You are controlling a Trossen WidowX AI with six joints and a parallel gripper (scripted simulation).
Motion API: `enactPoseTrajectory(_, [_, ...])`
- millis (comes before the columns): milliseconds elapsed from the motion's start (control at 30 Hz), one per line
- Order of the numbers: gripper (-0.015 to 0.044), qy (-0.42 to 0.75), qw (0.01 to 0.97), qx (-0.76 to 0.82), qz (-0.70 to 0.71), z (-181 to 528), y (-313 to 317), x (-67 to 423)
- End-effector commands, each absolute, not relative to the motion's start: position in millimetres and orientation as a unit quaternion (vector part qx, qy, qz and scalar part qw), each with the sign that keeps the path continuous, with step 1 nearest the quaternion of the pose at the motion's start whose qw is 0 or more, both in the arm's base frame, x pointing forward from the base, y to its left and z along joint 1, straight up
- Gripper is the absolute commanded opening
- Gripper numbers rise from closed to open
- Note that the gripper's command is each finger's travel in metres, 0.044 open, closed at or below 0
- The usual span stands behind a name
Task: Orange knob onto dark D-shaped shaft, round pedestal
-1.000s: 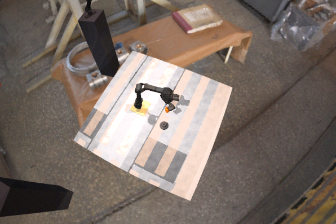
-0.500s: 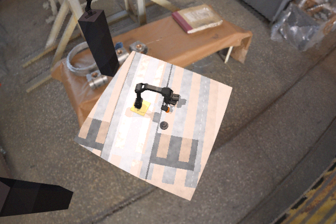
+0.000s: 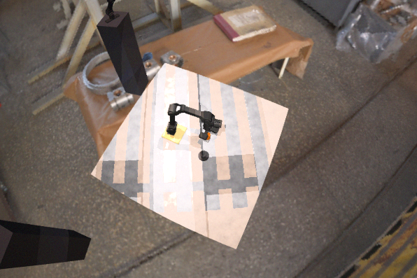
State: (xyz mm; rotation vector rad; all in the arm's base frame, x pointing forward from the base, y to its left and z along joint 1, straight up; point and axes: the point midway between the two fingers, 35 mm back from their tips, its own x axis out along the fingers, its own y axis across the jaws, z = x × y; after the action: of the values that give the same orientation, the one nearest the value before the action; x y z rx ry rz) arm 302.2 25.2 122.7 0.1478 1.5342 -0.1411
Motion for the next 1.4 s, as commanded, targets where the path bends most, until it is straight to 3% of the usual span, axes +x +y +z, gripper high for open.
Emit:
enactPoseTrajectory(0, [0.044, 0.693, 0.715, 0.067, -0.067, 109, 25, 303])
enactPoseTrajectory(1367, [0.044, 0.693, 0.715, 0.067, -0.067, 48, 25, 306])
